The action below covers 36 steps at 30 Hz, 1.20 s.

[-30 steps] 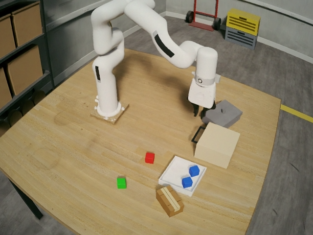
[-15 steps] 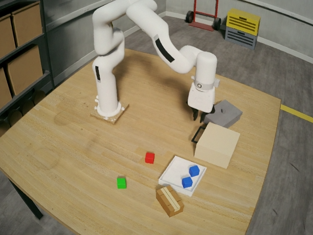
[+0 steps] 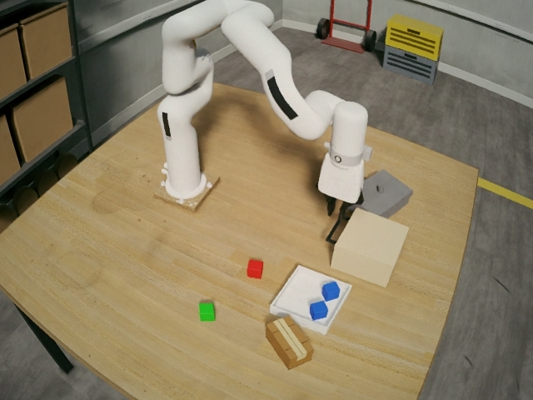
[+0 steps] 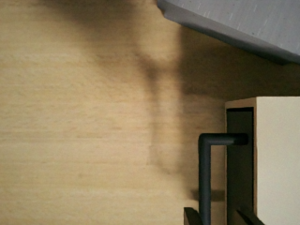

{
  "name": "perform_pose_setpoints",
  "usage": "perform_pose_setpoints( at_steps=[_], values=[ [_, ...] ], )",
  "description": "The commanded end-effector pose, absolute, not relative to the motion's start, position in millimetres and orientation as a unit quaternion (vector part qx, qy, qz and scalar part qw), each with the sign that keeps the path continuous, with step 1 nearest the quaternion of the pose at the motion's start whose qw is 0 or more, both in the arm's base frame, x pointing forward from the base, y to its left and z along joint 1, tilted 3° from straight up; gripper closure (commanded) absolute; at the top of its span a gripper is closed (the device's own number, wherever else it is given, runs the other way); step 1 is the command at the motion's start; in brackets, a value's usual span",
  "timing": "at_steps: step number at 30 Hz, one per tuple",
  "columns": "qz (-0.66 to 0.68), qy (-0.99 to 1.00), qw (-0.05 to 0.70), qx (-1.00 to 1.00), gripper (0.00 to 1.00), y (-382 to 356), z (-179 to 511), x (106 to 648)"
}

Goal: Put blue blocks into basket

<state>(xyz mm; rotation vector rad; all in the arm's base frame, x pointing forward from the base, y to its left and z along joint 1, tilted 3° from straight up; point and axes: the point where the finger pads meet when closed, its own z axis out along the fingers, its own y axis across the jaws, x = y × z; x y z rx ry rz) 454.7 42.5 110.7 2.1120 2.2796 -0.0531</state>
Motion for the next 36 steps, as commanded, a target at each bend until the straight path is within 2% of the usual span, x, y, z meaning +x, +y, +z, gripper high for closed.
perform_pose_setpoints(
  at_steps=[1, 36],
  values=[
    [-0.015, 0.733, 0.019, 0.679, 0.76, 42.3, 100.5, 456.7],
    [-0.015, 0.733, 0.019, 0.679, 0.76, 41.8, 81.3, 457.7]
  ],
)
